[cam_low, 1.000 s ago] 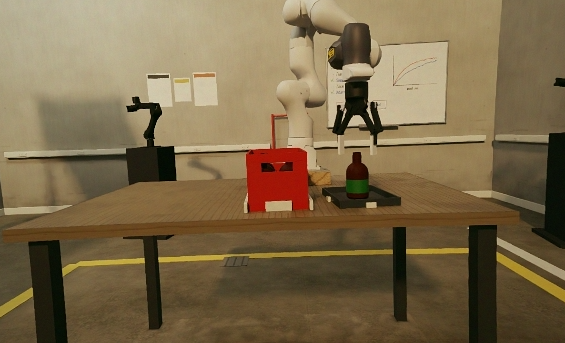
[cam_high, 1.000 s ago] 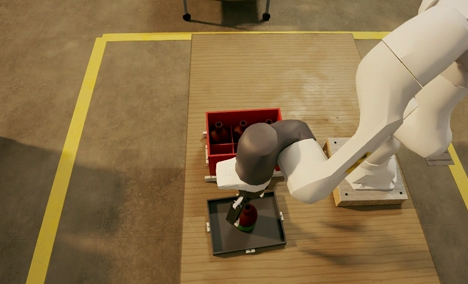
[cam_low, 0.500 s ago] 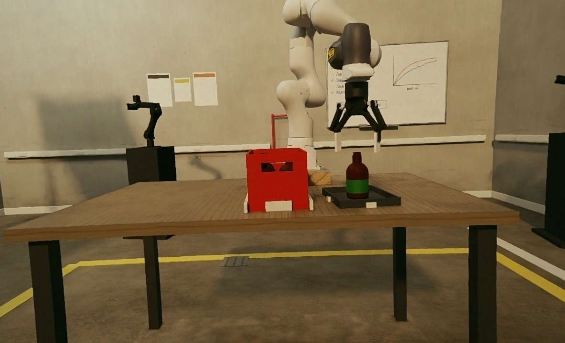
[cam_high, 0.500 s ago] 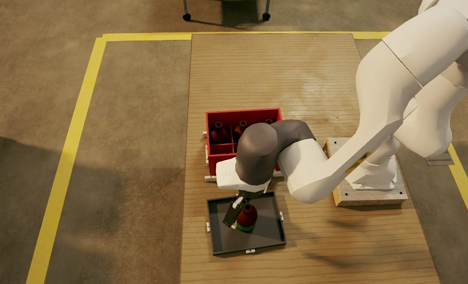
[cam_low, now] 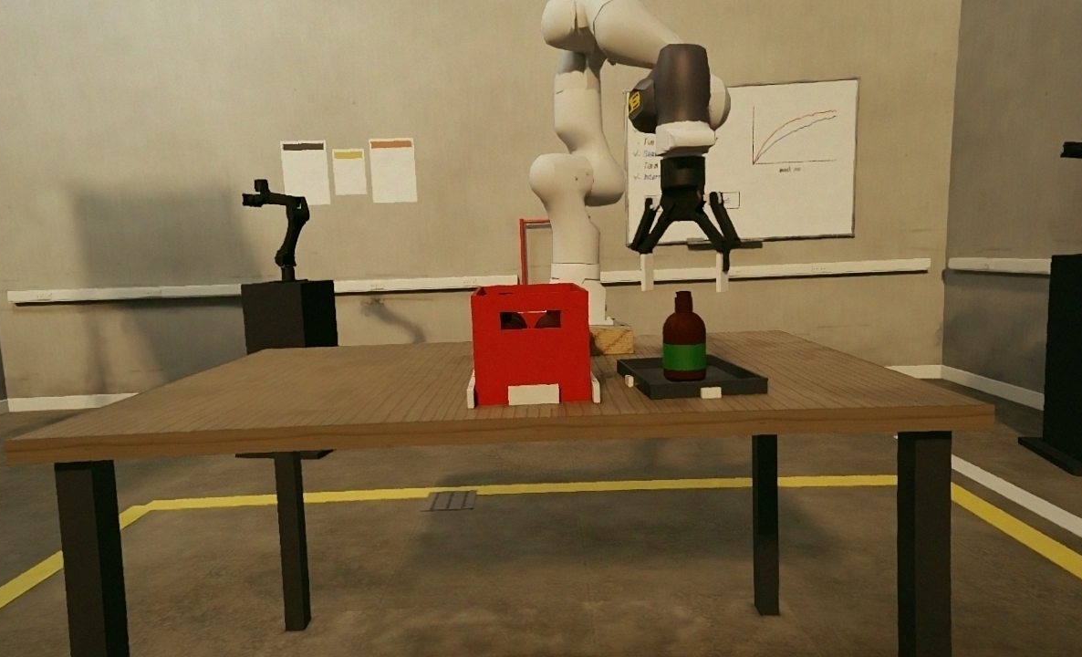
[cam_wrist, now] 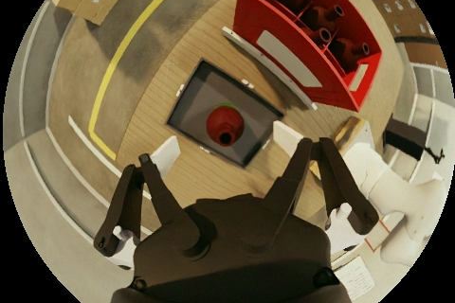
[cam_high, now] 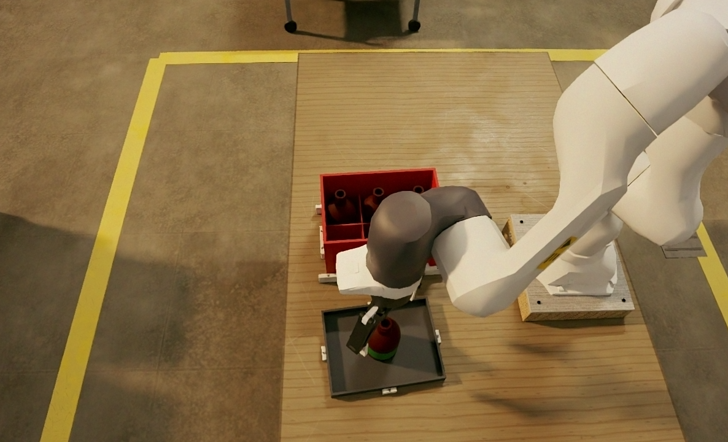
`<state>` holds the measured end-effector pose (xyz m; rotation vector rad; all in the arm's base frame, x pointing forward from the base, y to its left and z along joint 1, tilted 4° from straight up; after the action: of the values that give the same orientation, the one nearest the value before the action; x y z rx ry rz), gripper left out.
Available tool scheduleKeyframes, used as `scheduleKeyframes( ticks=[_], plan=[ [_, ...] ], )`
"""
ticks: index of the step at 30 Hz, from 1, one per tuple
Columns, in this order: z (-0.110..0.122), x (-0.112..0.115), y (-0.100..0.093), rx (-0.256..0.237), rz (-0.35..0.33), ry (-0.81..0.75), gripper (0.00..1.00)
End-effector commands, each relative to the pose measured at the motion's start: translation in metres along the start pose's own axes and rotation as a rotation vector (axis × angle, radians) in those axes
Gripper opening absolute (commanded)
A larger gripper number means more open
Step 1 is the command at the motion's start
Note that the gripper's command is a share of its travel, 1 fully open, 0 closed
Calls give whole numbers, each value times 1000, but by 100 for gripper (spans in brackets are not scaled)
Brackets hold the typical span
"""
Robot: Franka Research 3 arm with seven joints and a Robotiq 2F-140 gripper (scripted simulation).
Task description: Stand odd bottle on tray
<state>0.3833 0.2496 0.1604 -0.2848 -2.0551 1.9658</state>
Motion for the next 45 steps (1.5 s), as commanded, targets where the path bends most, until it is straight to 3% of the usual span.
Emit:
scheduleKeyframes(
  ticks=[1, 34, 45],
  plan=[
    [-1, 0, 0, -3, 1, -2, 100],
    [-1, 0, 0, -3, 1, -2, 100],
    [-1, 0, -10, -3, 1, -2, 100]
  ],
)
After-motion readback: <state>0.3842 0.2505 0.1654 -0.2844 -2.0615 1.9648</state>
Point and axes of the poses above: the point where the finger pads meet when closed, its own y axis out along the fingers, its own z axis across the jaws, x = y × z, the point moved 6 cm from there along -y, back along the fingers, and after that the axes turned 11 degrees about -y, right-handed, at the moved point
